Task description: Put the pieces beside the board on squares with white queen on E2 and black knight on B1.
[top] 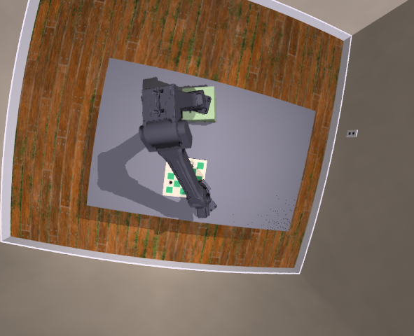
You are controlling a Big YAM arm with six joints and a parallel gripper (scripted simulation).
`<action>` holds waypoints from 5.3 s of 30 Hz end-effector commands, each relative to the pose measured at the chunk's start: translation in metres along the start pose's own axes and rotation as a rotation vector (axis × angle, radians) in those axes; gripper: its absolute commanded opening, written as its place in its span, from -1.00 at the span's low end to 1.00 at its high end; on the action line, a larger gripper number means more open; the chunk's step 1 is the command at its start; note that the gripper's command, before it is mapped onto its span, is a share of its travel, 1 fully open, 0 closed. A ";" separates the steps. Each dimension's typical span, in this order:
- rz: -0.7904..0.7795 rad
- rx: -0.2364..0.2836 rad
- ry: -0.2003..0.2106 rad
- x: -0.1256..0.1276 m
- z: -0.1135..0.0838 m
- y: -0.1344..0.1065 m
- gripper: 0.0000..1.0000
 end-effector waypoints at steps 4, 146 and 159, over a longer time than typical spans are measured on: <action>-0.018 -0.016 -0.012 0.003 -0.001 0.005 -0.27; 0.011 -0.071 -0.032 -0.006 -0.203 0.011 1.00; 0.011 -0.071 -0.032 -0.006 -0.203 0.011 1.00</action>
Point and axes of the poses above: the point where the finger pads meet when closed, its own z axis out along the fingers, its own x axis across the jaws, y = z × x, the point moved 8 cm from there along -z, back along the fingers
